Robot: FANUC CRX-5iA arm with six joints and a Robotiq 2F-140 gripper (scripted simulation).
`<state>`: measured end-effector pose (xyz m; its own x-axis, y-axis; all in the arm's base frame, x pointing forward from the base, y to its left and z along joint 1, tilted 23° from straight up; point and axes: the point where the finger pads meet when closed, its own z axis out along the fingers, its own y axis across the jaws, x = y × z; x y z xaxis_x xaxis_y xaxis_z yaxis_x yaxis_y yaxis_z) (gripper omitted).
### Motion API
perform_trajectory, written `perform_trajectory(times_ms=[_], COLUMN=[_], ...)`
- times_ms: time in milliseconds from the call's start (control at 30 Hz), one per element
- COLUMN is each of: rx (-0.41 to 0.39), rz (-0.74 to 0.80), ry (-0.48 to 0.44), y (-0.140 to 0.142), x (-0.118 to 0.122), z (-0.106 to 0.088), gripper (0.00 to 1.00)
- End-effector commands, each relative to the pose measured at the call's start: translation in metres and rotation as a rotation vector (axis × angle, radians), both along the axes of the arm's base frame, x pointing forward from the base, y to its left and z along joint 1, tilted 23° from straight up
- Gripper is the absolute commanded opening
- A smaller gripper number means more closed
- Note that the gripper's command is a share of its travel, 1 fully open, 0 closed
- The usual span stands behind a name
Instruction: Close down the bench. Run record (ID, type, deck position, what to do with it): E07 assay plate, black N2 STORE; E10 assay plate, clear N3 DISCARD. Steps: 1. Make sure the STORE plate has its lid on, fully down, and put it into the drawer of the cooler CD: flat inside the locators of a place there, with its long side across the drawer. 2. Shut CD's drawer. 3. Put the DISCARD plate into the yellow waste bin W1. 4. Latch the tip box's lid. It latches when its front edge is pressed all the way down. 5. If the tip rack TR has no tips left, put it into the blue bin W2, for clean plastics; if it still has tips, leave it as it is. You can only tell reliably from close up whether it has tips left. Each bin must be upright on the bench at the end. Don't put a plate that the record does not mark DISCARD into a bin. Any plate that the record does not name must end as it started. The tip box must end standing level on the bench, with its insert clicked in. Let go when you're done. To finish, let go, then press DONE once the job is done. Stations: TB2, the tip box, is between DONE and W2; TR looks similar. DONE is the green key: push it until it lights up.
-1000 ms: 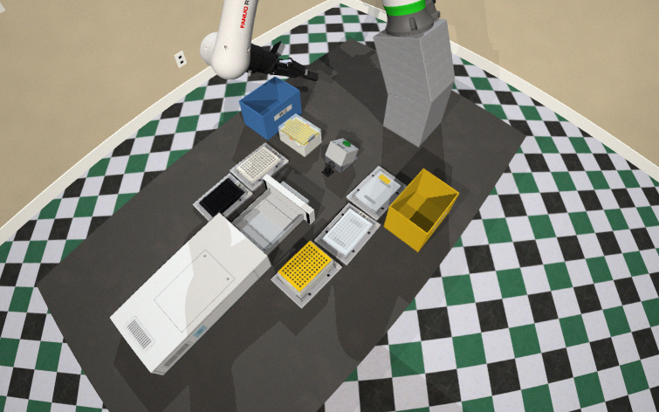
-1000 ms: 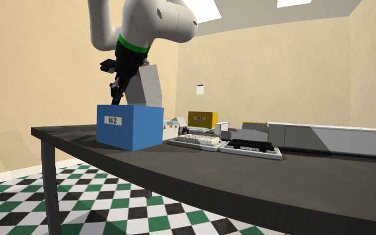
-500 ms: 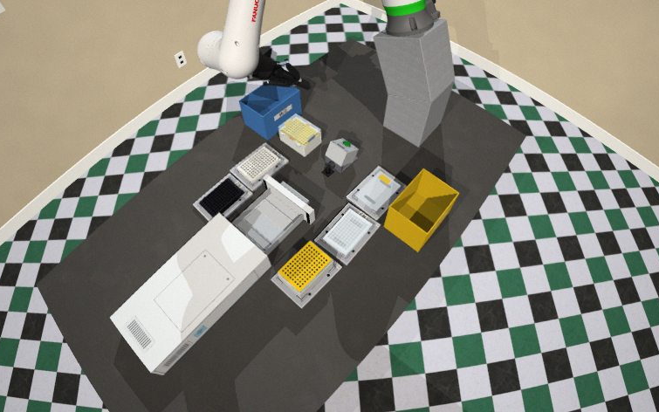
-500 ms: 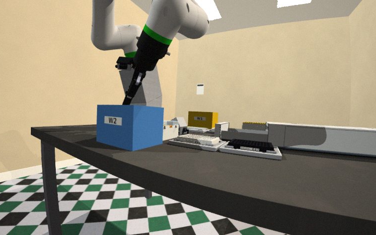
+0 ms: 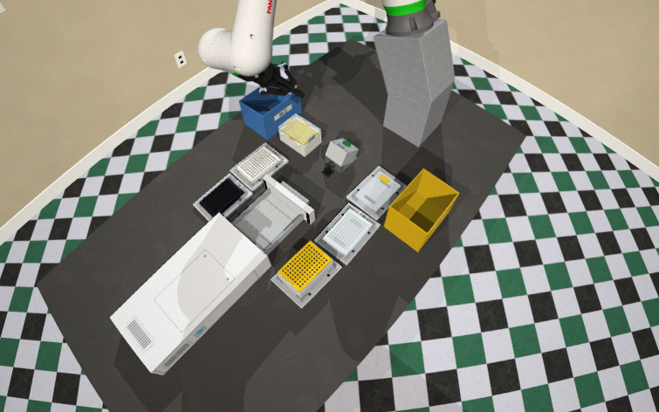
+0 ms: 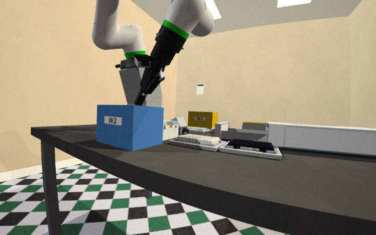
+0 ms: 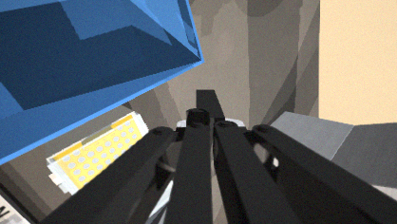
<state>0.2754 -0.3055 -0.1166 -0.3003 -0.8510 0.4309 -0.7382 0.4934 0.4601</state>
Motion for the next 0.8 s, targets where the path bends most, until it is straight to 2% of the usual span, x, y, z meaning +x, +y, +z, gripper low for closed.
perform_trajectory(times_ms=[0,133,267,767], rx=[0.036,0.079,0.092,0.21], rz=[0.1,0.226,0.264,0.636], ry=[-0.012,-0.018,-0.019,-0.018], y=[0.007,0.018,0.022,0.062], x=[0.014,0.03,0.036,0.082], z=[0.0,0.0,0.0,0.001], gripper=[0.1,0.1,0.1,0.1])
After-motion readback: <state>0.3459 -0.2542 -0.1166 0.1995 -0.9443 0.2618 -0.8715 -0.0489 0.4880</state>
